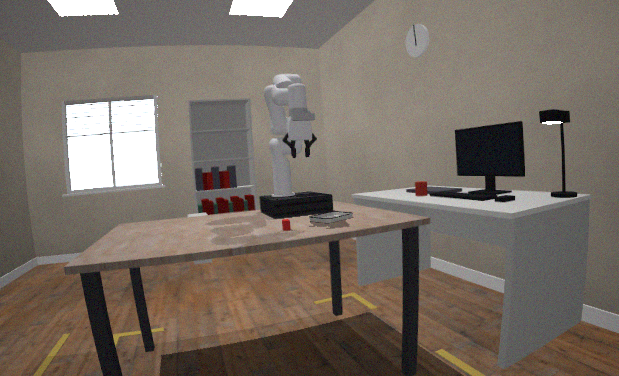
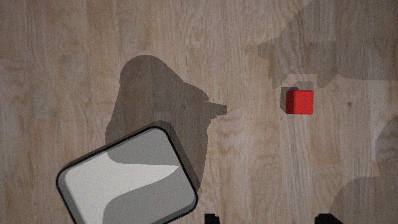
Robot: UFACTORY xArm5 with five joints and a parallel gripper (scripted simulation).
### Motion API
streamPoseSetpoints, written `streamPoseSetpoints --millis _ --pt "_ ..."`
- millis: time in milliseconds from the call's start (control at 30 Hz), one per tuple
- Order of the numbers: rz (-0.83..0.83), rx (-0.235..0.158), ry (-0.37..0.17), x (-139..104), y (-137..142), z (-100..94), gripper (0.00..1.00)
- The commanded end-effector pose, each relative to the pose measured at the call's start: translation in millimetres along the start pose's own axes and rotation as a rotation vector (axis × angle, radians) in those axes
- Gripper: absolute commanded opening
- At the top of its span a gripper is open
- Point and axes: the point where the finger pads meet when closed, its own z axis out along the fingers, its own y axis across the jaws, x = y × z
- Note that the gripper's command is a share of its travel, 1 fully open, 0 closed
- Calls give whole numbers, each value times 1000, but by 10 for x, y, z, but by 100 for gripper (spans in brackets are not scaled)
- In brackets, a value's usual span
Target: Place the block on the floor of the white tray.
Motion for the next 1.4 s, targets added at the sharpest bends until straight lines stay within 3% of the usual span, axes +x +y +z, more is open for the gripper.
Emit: streamPoseSetpoints --millis 0,33,67,100,133,167,233,300,500,633,800,1333,1367 --pt "10 0 -1 384 282 505 55" --pt "10 0 -1 395 290 520 55" --pt "12 0 -1 470 370 684 55" --pt "12 0 -1 470 370 684 55" --pt "15 0 -1 534 446 842 55" --pt "15 0 -1 534 446 842 55" --pt "19 0 -1 629 585 1135 55" --pt "19 0 -1 629 585 1135 55" --pt "27 0 -1 744 874 1775 55" --pt "30 0 -1 758 966 1988 55" --pt "31 0 -1 759 1000 2070 55" --pt "31 0 -1 759 1001 2072 55" --pt "31 0 -1 759 1001 2072 47"
